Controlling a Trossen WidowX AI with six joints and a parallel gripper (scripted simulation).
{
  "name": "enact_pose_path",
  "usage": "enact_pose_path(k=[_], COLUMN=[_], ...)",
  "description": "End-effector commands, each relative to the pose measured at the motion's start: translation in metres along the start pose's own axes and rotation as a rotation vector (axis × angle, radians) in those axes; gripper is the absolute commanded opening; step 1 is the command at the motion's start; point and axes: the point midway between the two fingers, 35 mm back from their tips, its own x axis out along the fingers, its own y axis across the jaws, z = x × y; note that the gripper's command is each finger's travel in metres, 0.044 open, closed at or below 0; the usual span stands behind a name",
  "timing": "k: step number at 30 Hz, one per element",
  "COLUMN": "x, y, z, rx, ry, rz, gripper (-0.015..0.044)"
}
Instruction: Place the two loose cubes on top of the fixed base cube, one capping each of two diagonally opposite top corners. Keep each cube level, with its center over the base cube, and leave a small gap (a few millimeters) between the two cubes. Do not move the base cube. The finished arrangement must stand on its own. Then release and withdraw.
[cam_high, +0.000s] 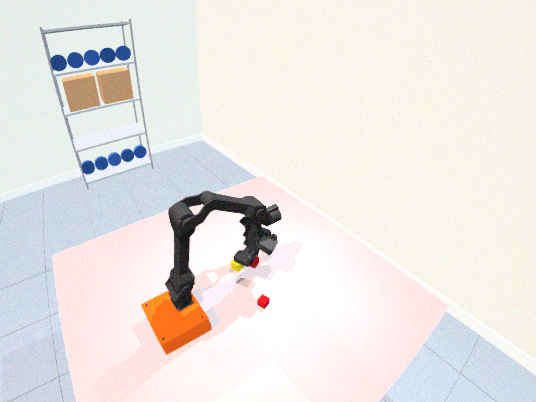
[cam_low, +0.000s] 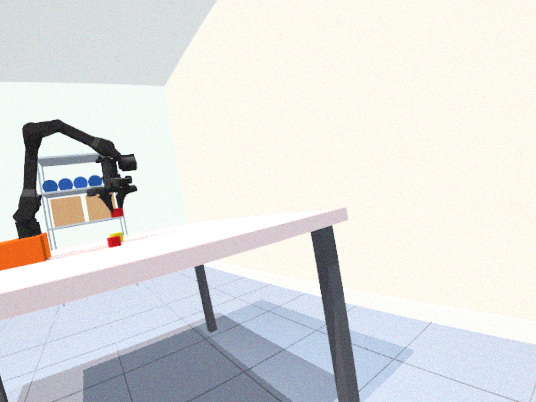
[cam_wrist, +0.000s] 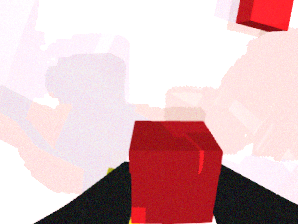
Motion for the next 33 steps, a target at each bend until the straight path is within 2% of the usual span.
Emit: enact_pose_path(k=[1,33], x=[0.002,0.022], y=[0.002,0.015], z=[-0.005,-0.053], rx=[-0.144,-1.404], ry=[-0.001,-0.001], rz=[0.003,0.005], gripper=[0.0105,0.0105])
